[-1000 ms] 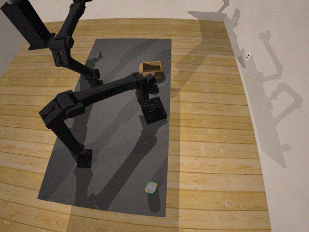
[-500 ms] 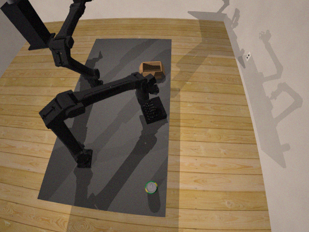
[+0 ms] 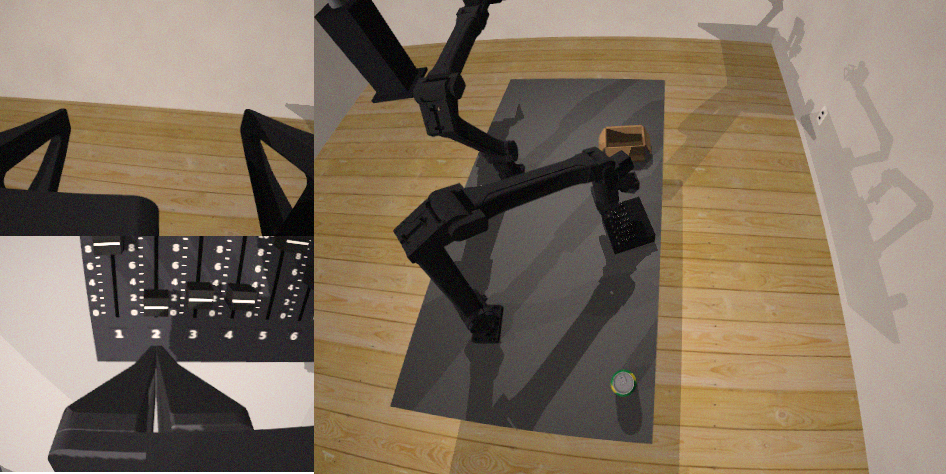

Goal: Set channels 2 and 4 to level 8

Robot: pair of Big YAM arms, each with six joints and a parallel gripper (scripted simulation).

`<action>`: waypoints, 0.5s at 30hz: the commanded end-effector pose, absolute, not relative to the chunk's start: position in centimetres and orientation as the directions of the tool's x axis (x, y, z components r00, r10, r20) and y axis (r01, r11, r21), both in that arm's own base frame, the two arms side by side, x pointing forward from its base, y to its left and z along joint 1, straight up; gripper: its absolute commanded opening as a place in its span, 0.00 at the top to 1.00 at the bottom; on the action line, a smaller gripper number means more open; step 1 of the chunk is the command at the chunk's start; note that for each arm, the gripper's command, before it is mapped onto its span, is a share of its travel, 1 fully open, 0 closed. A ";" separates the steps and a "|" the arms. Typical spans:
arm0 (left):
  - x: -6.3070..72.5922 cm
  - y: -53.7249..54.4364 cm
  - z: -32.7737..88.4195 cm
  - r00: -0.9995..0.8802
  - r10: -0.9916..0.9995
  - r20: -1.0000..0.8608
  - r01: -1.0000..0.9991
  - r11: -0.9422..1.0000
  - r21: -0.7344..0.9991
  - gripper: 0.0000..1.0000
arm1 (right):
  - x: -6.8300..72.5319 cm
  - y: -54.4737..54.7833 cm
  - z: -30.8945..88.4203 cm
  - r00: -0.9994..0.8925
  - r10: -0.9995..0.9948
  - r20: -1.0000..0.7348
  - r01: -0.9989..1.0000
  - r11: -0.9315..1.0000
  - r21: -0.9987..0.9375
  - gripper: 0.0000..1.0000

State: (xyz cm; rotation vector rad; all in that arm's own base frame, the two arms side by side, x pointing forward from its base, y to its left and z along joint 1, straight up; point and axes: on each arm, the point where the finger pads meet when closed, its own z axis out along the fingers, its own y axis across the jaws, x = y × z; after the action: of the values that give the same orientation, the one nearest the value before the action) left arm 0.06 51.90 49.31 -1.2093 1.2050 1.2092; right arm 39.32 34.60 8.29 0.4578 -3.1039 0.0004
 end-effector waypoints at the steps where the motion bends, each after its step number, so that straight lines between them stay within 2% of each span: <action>1: -0.1 51.9 51.3 -0.010 0.030 -0.999 -1.000 -0.001 0.010 0.00 | 40.7 35.9 9.2 -0.958 -0.282 -0.041 -0.283 0.959 0.017 1.00; 15: -0.1 51.9 51.3 -0.010 0.030 -0.999 -1.000 -0.001 0.010 0.00 | 41.4 36.4 9.6 -0.958 -0.282 -0.052 -0.283 0.959 0.022 1.00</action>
State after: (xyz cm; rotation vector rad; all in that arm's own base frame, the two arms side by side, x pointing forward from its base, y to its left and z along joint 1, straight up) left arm 0.06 51.90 49.31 -1.2093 1.2050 1.2092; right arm 39.32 34.60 8.29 0.4578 -3.1039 0.0004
